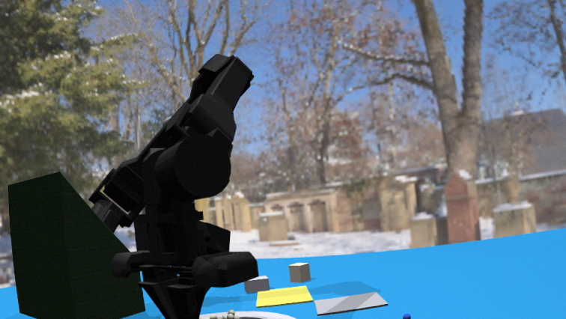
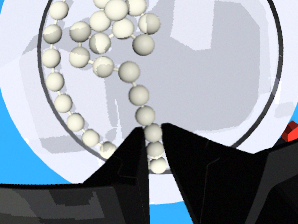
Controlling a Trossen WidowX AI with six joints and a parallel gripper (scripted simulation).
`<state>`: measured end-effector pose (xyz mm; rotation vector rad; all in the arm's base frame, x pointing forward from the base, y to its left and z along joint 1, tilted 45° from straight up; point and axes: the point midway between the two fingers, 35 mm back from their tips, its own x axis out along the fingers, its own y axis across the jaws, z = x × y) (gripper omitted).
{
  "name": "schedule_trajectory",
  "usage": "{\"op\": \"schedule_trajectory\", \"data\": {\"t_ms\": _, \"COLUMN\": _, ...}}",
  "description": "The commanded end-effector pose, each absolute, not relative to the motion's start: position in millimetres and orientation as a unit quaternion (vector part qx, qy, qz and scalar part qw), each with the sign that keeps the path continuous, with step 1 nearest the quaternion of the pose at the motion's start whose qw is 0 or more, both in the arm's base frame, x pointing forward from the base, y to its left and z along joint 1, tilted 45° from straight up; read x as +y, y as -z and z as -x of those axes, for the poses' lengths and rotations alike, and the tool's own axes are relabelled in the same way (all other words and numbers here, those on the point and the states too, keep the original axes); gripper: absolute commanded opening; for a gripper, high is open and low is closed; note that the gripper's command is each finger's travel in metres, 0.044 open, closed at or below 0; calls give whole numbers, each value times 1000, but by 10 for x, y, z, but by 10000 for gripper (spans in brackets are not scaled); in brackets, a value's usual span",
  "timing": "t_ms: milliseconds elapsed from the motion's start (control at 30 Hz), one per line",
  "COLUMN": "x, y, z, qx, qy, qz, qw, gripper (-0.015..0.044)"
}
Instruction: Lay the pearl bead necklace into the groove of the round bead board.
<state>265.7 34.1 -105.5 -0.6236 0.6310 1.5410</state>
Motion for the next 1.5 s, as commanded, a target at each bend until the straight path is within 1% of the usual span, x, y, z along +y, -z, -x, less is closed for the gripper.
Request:
{"op": "schedule_trajectory", "data": {"t_ms": 0, "x": 316, "y": 1022, "z": -2654, "qx": 275, "qy": -673, "qz": 270, "qw": 631, "gripper": 0}}
{"op": "schedule_trajectory", "data": {"t_ms": 233, "x": 296, "y": 1016, "z": -2666, "qx": 275, "qy": -673, "qz": 268, "qw": 632, "gripper": 0}}
{"op": "schedule_trajectory", "data": {"t_ms": 667, "x": 123, "y": 1201, "z": -2943, "qx": 275, "qy": -672, "qz": 270, "qw": 632, "gripper": 0}}
{"op": "schedule_trajectory", "data": {"t_ms": 1300, "x": 176, "y": 1259, "z": -2941, "qx": 275, "qy": -672, "qz": 270, "qw": 632, "gripper": 0}}
{"op": "schedule_trajectory", "data": {"t_ms": 1467, "x": 153, "y": 1232, "z": -2957, "qx": 272, "qy": -671, "qz": 272, "qw": 634, "gripper": 131}}
